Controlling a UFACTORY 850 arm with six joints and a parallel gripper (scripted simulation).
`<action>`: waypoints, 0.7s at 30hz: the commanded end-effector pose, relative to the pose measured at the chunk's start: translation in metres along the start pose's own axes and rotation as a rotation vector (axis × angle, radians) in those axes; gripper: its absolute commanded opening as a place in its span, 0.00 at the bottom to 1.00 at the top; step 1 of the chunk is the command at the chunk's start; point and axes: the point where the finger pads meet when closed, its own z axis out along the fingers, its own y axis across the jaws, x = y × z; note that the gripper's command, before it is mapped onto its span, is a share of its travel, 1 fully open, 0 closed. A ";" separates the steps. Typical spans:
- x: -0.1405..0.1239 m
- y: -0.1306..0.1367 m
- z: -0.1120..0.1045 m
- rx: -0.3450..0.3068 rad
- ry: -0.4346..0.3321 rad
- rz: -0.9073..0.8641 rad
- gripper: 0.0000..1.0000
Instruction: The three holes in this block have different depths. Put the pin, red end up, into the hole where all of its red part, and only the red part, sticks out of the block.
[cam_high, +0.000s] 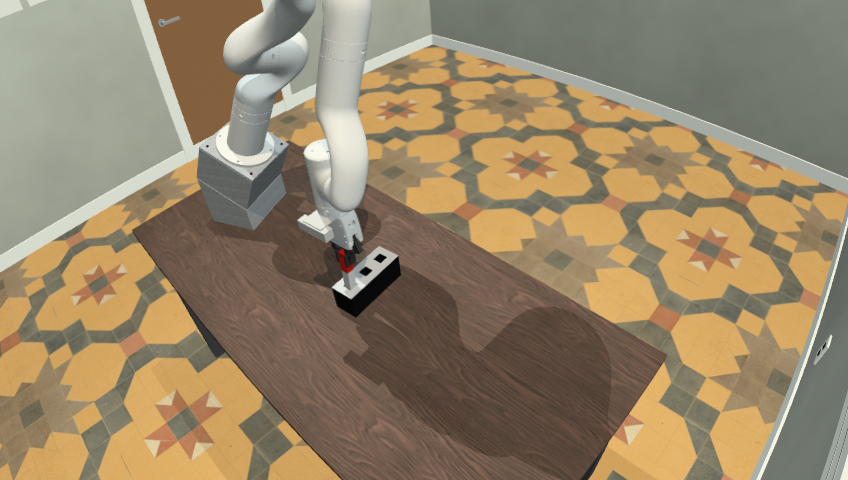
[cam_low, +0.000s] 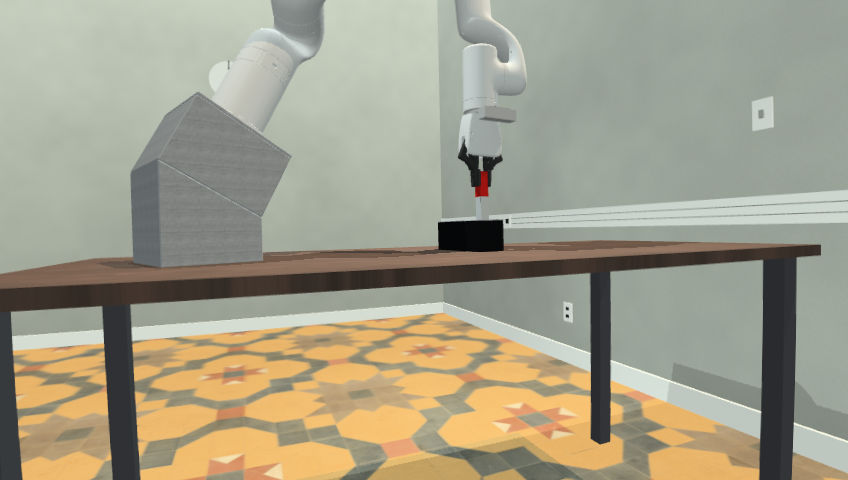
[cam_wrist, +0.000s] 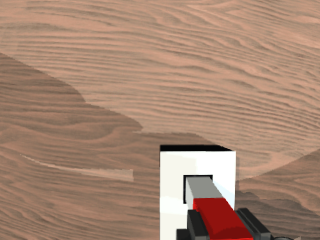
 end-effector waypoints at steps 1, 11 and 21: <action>0.000 -0.001 0.000 0.001 0.001 0.000 0.00; 0.000 -0.001 0.004 0.001 0.001 0.000 0.00; 0.000 -0.001 0.004 0.001 0.001 0.000 0.00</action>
